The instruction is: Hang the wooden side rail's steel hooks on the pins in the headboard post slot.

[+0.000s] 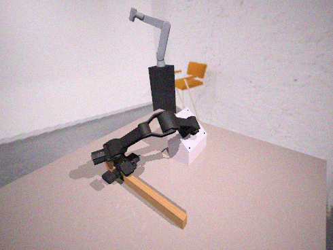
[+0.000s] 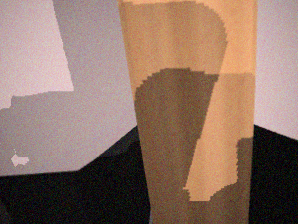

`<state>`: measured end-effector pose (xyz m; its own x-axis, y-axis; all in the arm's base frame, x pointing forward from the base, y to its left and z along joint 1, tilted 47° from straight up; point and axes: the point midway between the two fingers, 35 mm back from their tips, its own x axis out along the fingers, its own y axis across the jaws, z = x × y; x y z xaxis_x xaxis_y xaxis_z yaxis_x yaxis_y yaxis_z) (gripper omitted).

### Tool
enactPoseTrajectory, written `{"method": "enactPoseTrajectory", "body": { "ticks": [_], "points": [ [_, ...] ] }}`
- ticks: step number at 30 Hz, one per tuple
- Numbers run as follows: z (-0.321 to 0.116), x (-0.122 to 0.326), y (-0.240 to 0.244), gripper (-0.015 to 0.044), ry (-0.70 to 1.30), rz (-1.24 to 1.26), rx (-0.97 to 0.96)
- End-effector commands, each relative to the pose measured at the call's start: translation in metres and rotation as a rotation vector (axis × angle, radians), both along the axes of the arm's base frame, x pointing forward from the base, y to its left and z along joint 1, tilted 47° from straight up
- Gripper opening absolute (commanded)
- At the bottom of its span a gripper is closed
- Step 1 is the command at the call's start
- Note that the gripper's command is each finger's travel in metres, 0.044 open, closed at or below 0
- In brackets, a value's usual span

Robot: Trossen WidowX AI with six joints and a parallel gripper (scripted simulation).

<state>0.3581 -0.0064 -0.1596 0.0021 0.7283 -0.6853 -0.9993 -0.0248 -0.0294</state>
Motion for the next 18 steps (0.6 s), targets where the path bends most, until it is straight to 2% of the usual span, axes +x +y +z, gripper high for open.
{"method": "enactPoseTrajectory", "body": {
  "ticks": [1, 18],
  "points": [
    [0.0007, 0.0034, -0.0064, 0.0, -0.01, -0.01, -0.006],
    [-0.0007, 0.0029, -0.0072, 0.0, -0.01, -0.01, -0.006]
  ]
}}
